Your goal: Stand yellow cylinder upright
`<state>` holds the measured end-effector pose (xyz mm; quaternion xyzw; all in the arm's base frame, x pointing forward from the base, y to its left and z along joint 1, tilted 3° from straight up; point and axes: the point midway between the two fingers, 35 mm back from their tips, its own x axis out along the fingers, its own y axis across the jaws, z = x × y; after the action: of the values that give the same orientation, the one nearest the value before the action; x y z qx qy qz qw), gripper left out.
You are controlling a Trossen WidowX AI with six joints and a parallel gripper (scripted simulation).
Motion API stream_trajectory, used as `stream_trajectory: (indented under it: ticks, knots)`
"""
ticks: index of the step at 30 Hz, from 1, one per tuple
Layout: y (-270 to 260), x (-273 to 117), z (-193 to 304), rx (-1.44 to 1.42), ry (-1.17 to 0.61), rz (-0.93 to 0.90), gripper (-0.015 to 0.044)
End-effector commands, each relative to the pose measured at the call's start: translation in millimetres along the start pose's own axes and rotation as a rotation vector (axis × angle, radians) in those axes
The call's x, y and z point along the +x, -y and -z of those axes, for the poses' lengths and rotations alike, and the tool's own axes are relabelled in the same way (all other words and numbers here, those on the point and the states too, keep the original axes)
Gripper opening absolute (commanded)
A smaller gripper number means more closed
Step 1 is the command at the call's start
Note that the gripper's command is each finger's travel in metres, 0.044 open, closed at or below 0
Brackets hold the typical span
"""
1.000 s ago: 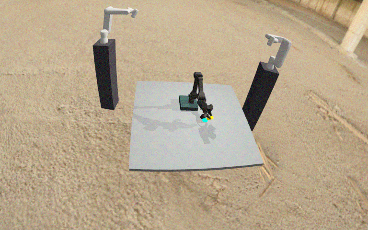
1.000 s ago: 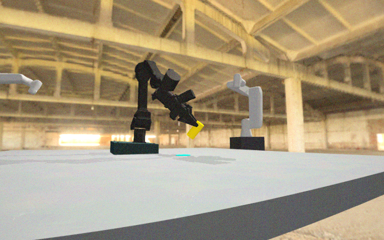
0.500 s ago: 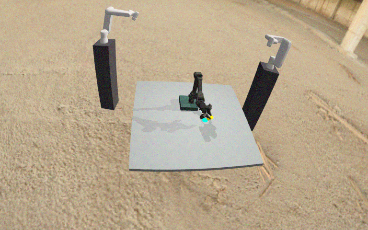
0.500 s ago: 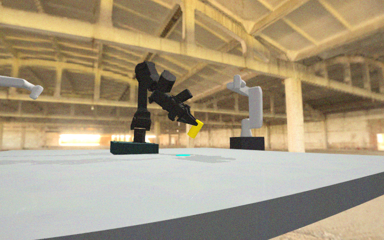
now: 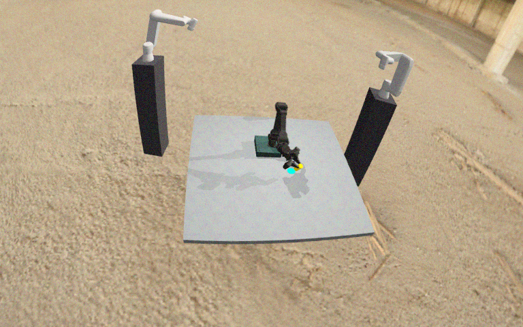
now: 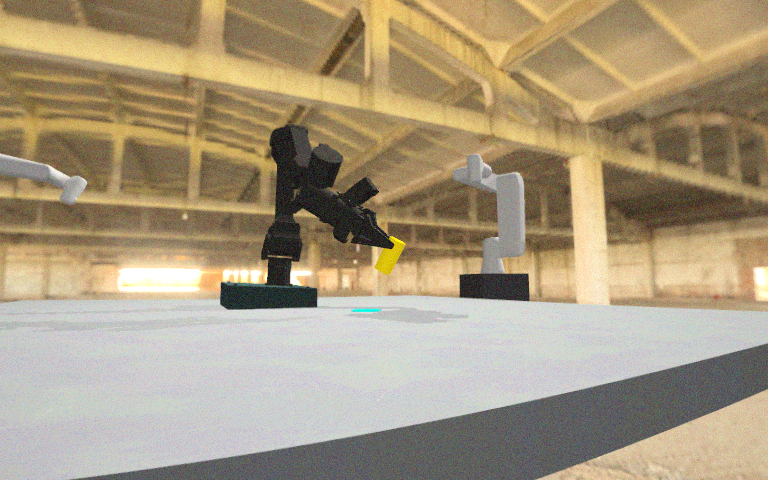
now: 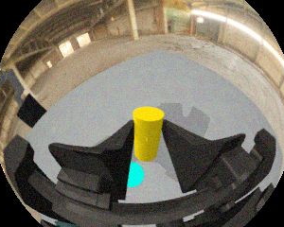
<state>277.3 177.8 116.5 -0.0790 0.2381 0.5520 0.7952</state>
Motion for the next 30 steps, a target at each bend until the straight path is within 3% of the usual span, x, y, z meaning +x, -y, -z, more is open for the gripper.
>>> stream_trajectory:
  ticks: [1, 30]
  knots:
    - [0, -2, 0, 0.002, 0.02, -0.005, 0.0105]
    - [-5, -18, 3, -0.033, 0.174, -0.037, 0.0105]
